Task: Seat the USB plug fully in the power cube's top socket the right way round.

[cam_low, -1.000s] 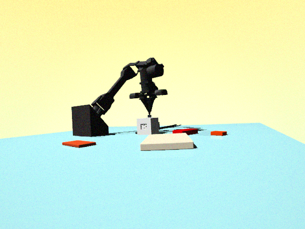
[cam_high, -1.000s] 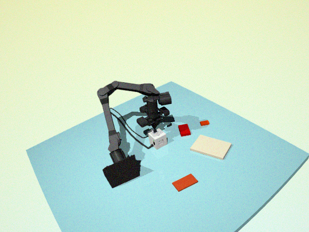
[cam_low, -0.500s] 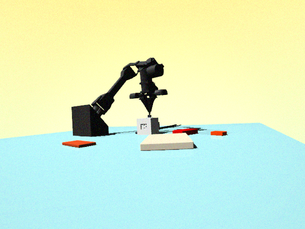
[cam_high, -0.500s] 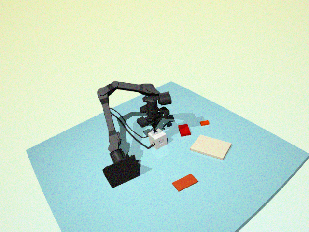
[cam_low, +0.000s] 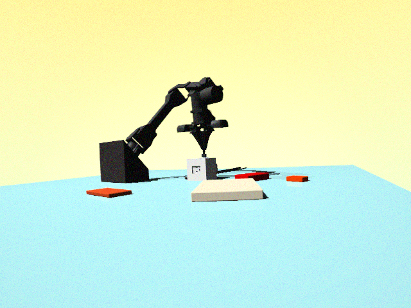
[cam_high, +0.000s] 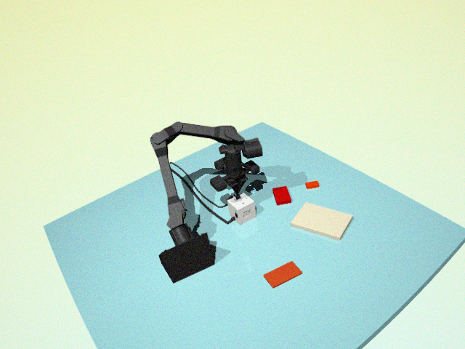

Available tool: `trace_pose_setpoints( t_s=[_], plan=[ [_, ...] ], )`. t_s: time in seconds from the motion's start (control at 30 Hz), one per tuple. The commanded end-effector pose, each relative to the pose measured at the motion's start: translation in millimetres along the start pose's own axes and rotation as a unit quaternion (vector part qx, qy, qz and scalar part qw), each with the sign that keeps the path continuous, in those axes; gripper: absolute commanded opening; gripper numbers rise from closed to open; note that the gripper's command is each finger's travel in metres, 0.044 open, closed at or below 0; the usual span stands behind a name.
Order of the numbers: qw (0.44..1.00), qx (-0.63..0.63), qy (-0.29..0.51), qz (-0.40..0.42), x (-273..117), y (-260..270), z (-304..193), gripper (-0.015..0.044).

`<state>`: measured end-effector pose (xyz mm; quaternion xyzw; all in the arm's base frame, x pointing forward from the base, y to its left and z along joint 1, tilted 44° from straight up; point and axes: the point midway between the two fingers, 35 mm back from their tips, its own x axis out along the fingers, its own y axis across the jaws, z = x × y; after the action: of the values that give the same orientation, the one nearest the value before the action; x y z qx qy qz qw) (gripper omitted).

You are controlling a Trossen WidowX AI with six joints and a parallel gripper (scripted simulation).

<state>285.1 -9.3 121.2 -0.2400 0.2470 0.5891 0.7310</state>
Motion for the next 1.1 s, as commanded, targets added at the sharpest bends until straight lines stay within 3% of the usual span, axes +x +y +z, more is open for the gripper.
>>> trace_pose_setpoints(
  t_s=[0.0,0.13,1.07],
  plan=[
    [1.000,-0.001,-0.002,0.003,3,1,1,0.0000],
    [1.000,0.000,0.000,0.000,0,0,0,0.0095],
    [1.000,-0.001,0.000,0.000,-10,0,1,0.0095]
  ],
)
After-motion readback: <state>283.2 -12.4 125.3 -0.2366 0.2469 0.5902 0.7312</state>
